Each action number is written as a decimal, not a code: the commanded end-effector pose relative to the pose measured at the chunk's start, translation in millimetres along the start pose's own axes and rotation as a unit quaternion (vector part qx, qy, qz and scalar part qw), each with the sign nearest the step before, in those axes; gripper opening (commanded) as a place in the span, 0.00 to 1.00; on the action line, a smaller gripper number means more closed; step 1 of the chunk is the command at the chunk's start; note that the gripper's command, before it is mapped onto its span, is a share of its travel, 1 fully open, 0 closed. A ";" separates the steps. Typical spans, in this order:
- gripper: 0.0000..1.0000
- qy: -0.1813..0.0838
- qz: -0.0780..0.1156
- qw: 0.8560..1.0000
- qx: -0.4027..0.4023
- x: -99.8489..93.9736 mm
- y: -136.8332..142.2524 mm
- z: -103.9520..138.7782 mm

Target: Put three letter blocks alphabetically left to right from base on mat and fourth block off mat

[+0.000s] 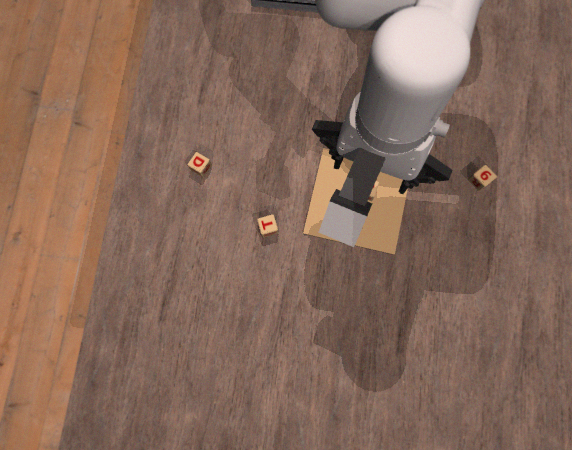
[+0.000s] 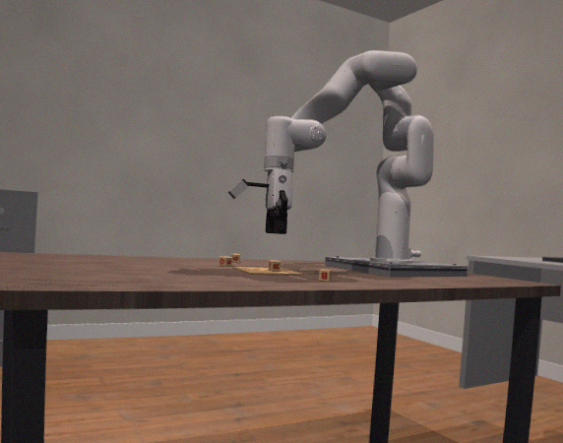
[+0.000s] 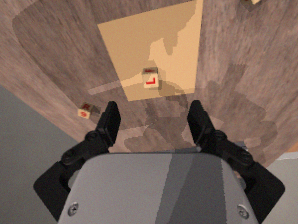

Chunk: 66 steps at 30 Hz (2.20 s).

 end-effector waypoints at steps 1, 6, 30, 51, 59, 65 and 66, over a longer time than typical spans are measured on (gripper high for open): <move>1.00 0.002 -0.001 0.999 -0.038 -0.2 -4.5 2.8; 0.63 0.002 -0.001 0.999 -0.040 -0.1 -4.7 3.0; 0.63 0.002 -0.001 0.999 -0.040 -0.1 -4.7 3.0; 0.63 0.002 -0.001 0.999 -0.040 1.8 -4.8 3.1; 0.63 0.001 -0.001 0.999 -0.040 8.7 -5.1 3.3; 0.63 0.001 -0.001 0.999 -0.040 13.7 -5.1 3.2; 0.63 0.001 -0.001 0.999 -0.040 15.1 -5.1 3.2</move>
Point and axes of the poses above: the point where the finger pads meet when closed, its own x axis out along the fingers, its own y axis across the jaws, z = x × y, the point moved 6 cm from there along -x, back along the fingers, and after that the axes turned 12 degrees about x, right-handed, at the moved point
